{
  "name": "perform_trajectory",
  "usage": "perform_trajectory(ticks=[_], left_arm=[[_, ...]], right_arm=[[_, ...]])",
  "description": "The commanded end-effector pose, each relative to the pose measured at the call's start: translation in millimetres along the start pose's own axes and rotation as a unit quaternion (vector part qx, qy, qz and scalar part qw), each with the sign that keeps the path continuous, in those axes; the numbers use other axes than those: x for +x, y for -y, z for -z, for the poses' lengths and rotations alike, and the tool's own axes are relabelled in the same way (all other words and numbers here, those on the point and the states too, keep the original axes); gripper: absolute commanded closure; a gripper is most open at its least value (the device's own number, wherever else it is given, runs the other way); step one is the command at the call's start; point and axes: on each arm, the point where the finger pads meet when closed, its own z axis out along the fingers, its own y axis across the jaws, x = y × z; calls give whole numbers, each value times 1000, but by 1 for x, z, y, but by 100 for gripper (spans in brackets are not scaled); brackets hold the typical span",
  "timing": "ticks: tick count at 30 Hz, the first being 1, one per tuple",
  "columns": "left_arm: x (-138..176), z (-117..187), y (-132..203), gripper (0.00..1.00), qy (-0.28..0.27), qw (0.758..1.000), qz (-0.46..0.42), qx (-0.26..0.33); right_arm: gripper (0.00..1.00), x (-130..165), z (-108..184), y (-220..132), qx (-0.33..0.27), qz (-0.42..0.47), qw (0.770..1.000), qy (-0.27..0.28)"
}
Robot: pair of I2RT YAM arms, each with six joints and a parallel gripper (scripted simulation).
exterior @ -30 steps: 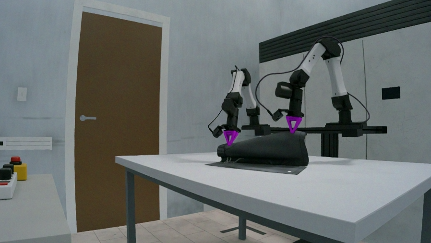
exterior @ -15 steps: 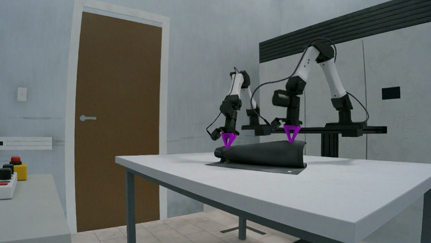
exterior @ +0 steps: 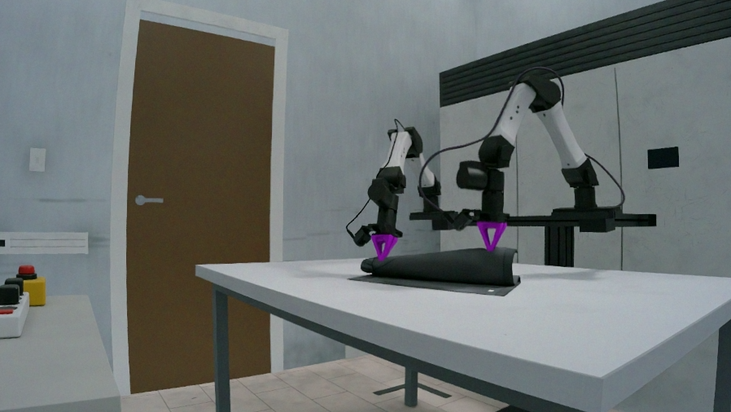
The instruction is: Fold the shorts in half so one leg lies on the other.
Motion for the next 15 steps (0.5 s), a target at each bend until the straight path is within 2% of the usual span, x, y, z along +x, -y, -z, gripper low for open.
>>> perform_trajectory(ticks=[1,5,7,9,13,14,15], left_arm=[[8,-6,-12,100,-19,1000,-12,18],[5,-5,-22,100,-14,1000,-3,7],[9,-19,-24,100,-26,999,-18,32],[10,-27,-30,100,-30,999,-20,40],[1,-2,-47,100,-10,1000,-10,-1],[0,-1,-48,100,-10,1000,-10,-3],[1,-1,-47,100,-10,1000,-10,-2]], right_arm=[[100,-13,-4,-15,3,-23,1000,21],[100,-12,-1,-26,-12,-22,1000,17],[100,-12,-8,-21,-3,-22,1000,19],[100,-8,22,-48,-40,-24,999,11],[100,-7,24,-50,-42,-24,999,10],[100,-8,-13,-35,-38,-25,999,10],[100,-8,-15,-38,-44,-26,999,9]])
